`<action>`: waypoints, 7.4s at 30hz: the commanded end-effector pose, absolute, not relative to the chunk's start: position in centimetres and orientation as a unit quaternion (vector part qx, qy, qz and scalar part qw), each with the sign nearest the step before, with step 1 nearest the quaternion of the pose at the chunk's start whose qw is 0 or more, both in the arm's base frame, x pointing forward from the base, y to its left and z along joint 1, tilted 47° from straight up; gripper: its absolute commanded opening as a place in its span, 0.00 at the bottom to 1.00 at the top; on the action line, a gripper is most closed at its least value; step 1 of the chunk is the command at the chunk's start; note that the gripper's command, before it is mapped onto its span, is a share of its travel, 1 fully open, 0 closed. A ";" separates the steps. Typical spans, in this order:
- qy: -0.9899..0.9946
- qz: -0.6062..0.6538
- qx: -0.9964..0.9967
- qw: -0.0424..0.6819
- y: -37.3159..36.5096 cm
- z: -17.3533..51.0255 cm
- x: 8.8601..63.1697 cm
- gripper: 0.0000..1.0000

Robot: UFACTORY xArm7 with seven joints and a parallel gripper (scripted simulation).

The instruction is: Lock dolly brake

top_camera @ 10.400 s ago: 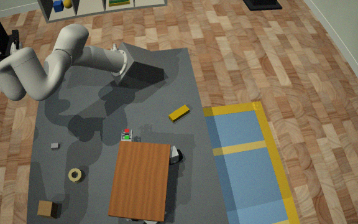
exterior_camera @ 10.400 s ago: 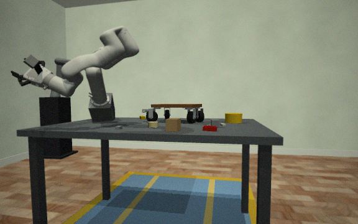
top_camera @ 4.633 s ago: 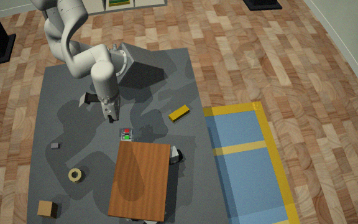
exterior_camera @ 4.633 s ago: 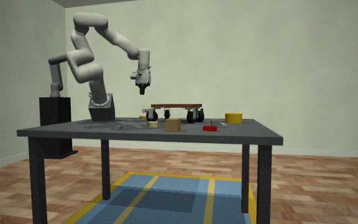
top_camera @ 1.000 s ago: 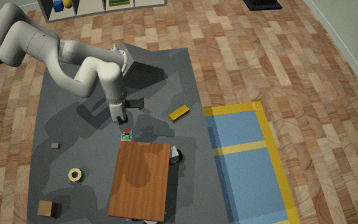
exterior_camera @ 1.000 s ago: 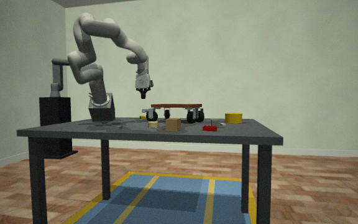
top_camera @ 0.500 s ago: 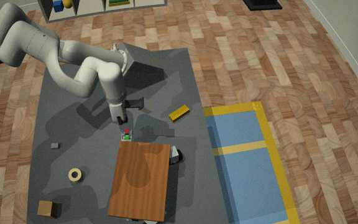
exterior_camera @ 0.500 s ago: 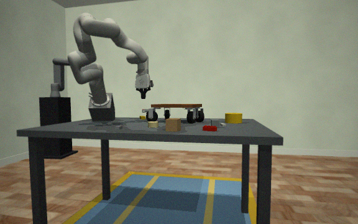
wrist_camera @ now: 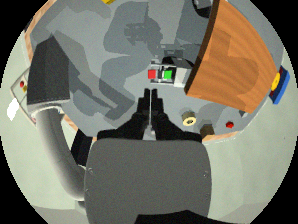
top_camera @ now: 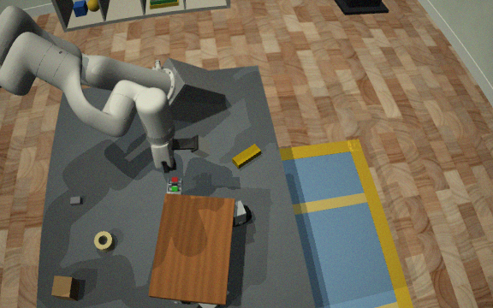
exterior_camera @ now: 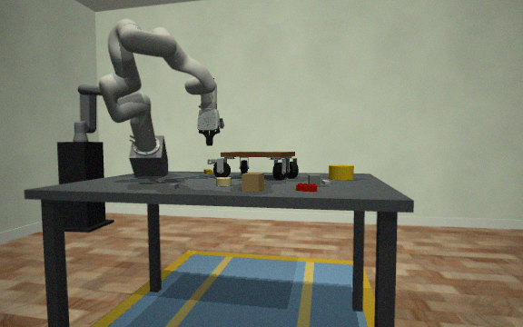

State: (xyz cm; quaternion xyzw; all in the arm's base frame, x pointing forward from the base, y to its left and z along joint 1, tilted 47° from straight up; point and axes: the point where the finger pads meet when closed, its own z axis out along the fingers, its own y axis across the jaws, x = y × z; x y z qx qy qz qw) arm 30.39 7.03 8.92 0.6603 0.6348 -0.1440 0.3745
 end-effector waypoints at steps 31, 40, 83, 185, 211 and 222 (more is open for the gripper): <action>0.635 -0.143 0.660 0.375 3.3 5.2 32.1 0.00; 0.635 -0.143 0.660 0.375 2.8 4.7 32.3 0.00; 0.635 -0.143 0.660 0.375 2.8 4.6 32.5 0.00; 0.635 -0.143 0.660 0.375 7.6 9.4 30.4 0.00; 0.635 -0.143 0.660 0.375 7.6 9.4 30.4 0.00; 0.635 -0.143 0.660 0.375 7.6 9.4 30.4 0.00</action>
